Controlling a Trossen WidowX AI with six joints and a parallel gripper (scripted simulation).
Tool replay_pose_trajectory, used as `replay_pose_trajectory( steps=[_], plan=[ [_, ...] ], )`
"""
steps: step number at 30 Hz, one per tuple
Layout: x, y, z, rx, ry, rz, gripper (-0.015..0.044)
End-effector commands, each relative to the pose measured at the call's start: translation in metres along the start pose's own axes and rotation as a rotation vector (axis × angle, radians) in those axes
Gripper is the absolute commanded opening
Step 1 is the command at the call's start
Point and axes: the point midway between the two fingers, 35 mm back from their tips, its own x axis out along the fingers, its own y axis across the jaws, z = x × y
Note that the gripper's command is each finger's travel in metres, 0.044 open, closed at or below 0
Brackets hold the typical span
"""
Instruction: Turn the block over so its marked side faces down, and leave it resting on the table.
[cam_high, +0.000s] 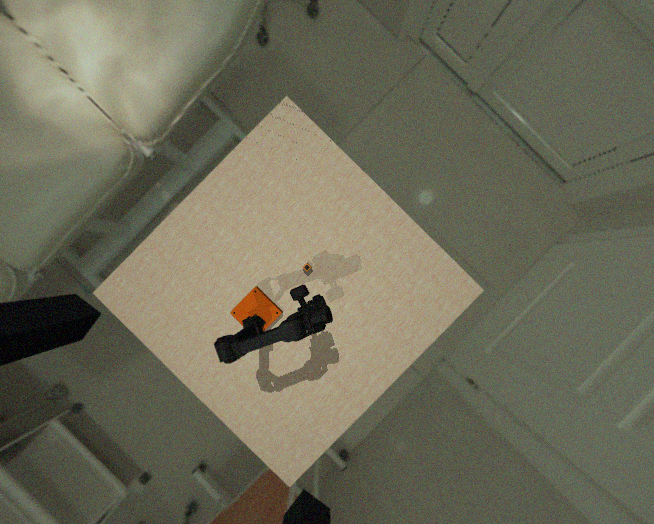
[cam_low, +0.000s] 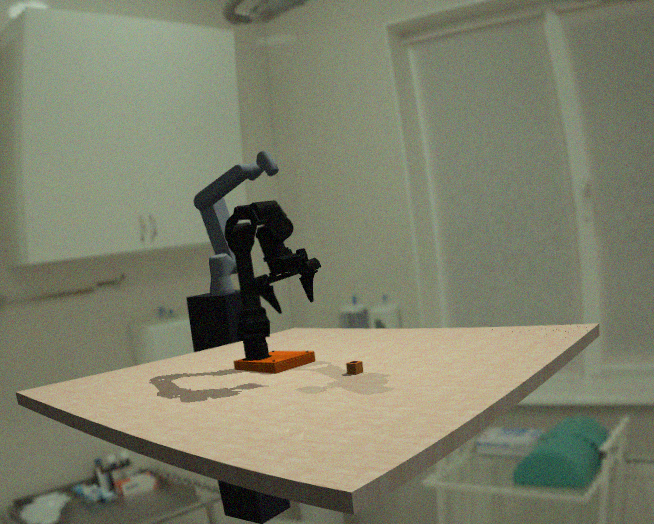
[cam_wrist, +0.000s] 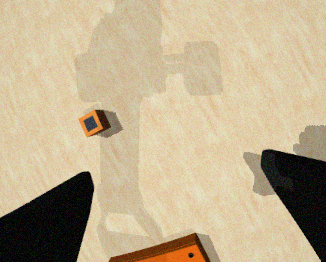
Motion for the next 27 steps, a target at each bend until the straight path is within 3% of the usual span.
replay_pose_trajectory(
  steps=[1, 9, 16, 20, 27],
  plan=[
    [0.043, 0.046, 0.015, -0.125, 0.108, -0.024, 0.044],
    [0.118, 0.118, 0.017, -0.337, 0.251, -0.106, 0.044],
    [0.122, 0.119, 0.008, -0.353, 0.261, -0.113, 0.044],
    [0.152, 0.114, 0.0, -0.353, 0.261, -0.113, 0.044],
    [0.161, 0.114, -0.002, -0.353, 0.261, -0.112, 0.044]
  ],
)
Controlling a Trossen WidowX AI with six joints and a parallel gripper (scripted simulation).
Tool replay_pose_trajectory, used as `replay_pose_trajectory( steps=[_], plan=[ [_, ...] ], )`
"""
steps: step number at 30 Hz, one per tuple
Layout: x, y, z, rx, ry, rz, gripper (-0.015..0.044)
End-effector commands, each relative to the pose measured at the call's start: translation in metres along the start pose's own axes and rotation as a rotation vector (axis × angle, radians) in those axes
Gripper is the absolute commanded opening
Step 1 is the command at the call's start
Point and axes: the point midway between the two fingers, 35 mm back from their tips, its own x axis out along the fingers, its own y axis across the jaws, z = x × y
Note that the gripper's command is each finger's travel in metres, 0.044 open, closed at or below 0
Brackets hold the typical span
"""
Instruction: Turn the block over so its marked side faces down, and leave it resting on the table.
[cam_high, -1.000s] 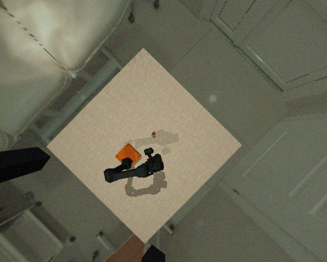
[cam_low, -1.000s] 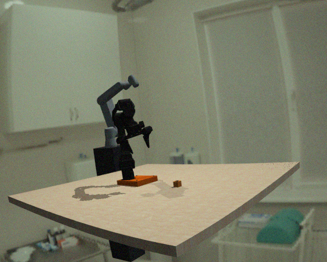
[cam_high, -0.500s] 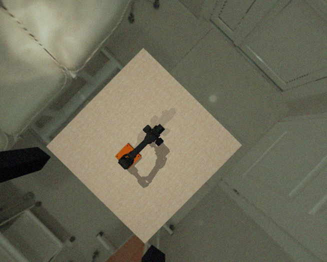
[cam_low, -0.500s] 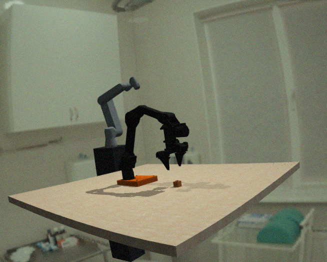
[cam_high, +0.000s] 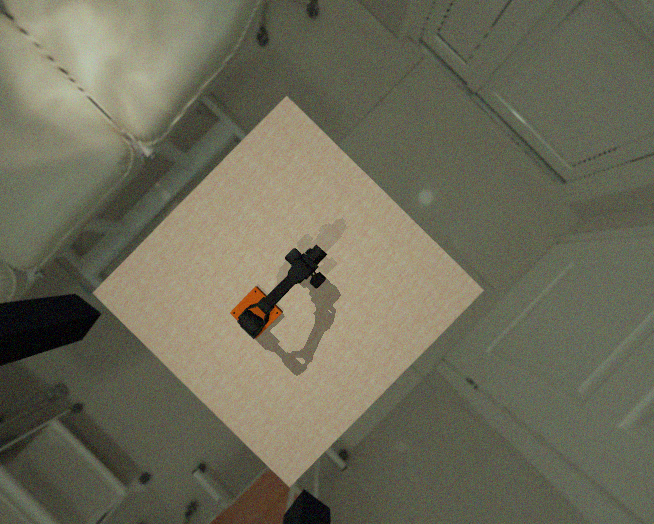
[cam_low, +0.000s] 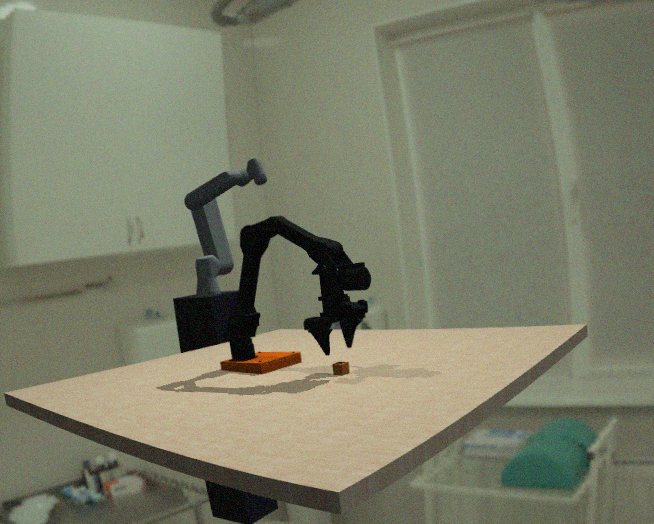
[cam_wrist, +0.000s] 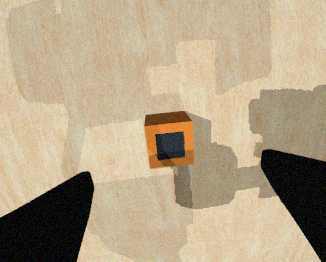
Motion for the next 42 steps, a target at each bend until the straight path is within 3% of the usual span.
replay_pose_trajectory(
  steps=[1, 30, 42],
  plan=[
    [0.015, 0.001, 0.0, 0.003, -0.001, -0.004, 0.044],
    [0.049, 0.001, 0.0, 0.003, -0.001, -0.004, 0.044],
    [0.049, 0.001, 0.0, 0.003, -0.001, -0.004, 0.0125]
  ],
)
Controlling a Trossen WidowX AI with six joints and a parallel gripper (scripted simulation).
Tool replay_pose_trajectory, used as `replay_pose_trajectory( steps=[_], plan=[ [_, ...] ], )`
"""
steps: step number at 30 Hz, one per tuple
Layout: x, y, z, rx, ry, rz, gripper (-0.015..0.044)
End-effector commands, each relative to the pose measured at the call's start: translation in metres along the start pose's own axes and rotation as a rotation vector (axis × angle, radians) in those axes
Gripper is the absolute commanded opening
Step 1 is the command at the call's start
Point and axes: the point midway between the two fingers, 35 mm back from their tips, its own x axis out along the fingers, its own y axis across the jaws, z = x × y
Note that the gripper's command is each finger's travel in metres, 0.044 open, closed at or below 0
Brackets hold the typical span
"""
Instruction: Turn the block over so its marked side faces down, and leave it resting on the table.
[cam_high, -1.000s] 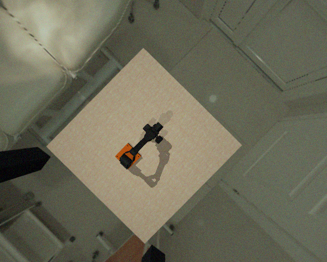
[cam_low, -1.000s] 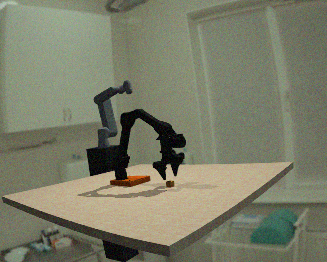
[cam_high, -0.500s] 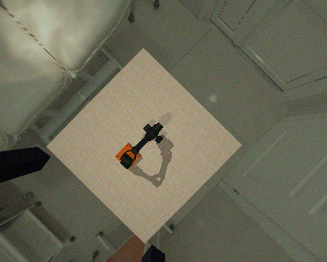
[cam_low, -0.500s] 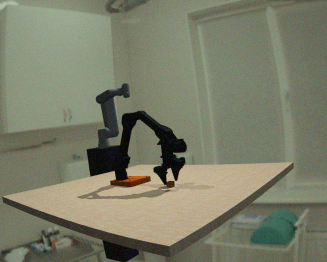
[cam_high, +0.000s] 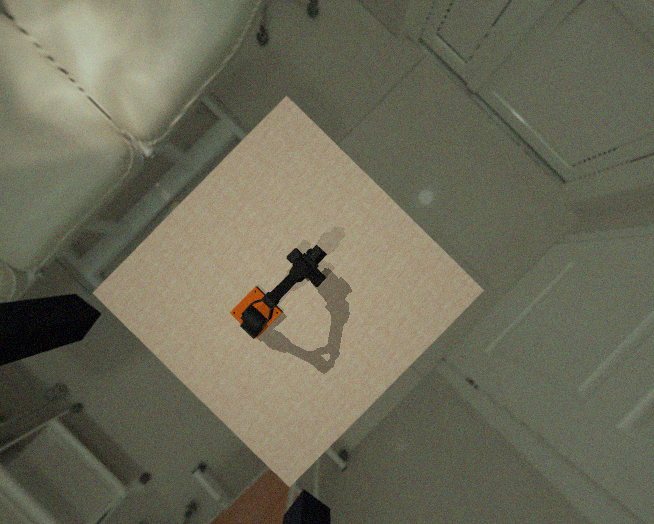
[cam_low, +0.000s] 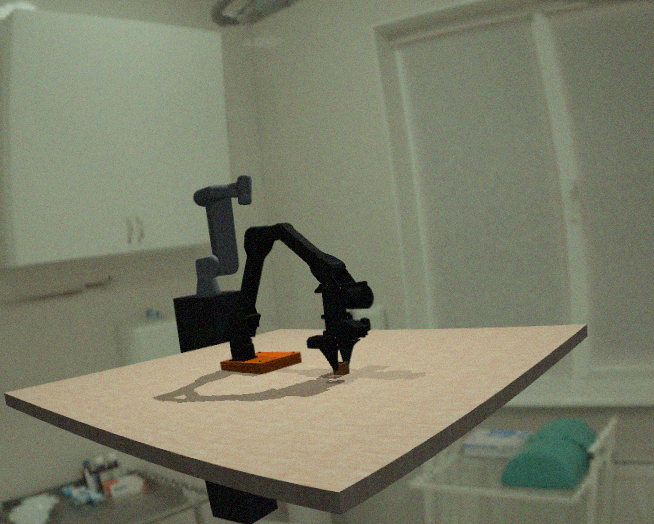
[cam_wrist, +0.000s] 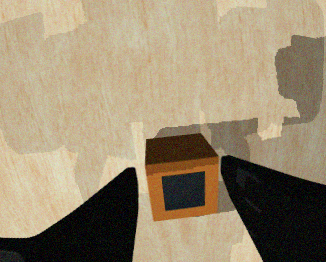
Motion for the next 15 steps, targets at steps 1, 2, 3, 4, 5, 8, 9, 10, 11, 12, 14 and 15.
replay_pose_trajectory(
  steps=[1, 2, 3, 4, 5, 8, 9, 10, 11, 12, 14, 15],
  plan=[
    [0.0015, -0.0004, -0.0012, 0.004, 0.003, -0.003, 0.0099],
    [0.0015, -0.0004, -0.0012, 0.004, 0.003, -0.003, 0.0092],
    [0.0015, -0.0004, -0.0012, 0.004, 0.003, -0.003, 0.0085],
    [0.0015, -0.0004, -0.0012, 0.004, 0.003, -0.003, 0.0079],
    [0.0015, -0.0004, -0.0012, 0.004, 0.003, -0.003, 0.0072],
    [0.0015, -0.0004, -0.0012, 0.004, 0.003, -0.003, 0.0052],
    [0.0015, -0.0004, -0.0012, 0.004, 0.003, -0.003, 0.0045],
    [0.0015, -0.0004, -0.0012, 0.004, 0.003, -0.003, 0.0039],
    [0.0015, -0.0004, -0.0012, 0.004, 0.003, -0.003, 0.0032],
    [0.0015, -0.0004, -0.0012, 0.004, 0.003, -0.003, 0.0025],
    [0.0015, -0.0004, -0.0012, 0.004, 0.003, -0.003, 0.0012],
    [0.0015, -0.0004, -0.0012, 0.004, 0.003, -0.003, 0.0005]
  ],
)
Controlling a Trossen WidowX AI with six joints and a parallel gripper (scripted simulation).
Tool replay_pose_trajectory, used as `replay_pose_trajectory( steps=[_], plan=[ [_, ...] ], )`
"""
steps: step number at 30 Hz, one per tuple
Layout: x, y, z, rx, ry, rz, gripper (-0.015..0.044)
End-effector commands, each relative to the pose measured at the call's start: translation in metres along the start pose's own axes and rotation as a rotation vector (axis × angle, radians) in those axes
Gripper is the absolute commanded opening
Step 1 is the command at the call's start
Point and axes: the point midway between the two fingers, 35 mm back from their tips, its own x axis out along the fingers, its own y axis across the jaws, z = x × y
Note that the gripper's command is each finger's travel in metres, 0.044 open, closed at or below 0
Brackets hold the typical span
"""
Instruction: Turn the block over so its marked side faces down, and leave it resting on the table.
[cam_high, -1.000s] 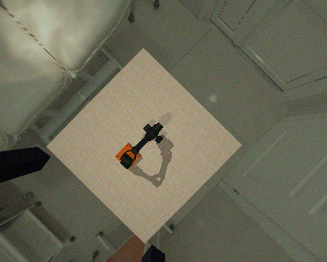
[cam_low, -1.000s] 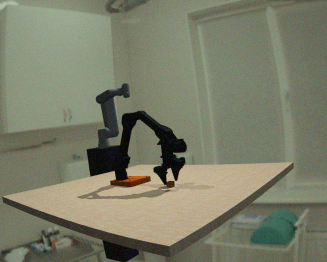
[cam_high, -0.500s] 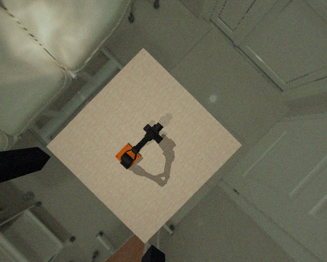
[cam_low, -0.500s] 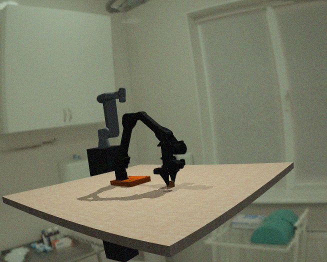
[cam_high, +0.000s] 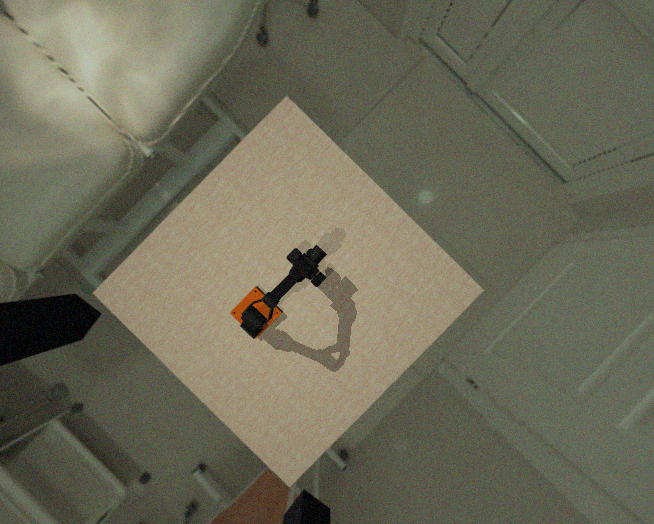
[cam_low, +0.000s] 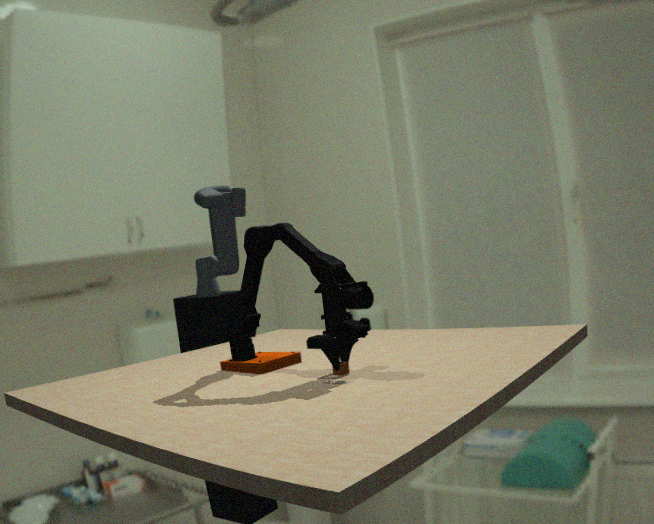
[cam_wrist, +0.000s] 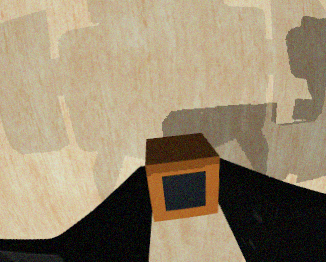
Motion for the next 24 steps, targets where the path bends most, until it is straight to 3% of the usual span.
replay_pose_trajectory(
  steps=[1, 7, 24],
  plan=[
    [0.0, 0.0, -0.001, 0.004, 0.002, -0.002, 0.0],
    [-0.029, 0.0, -0.001, 0.004, 0.002, -0.002, 0.0],
    [-0.021, 0.0, 0.002, 0.002, -0.189, -0.004, 0.0]
  ],
)
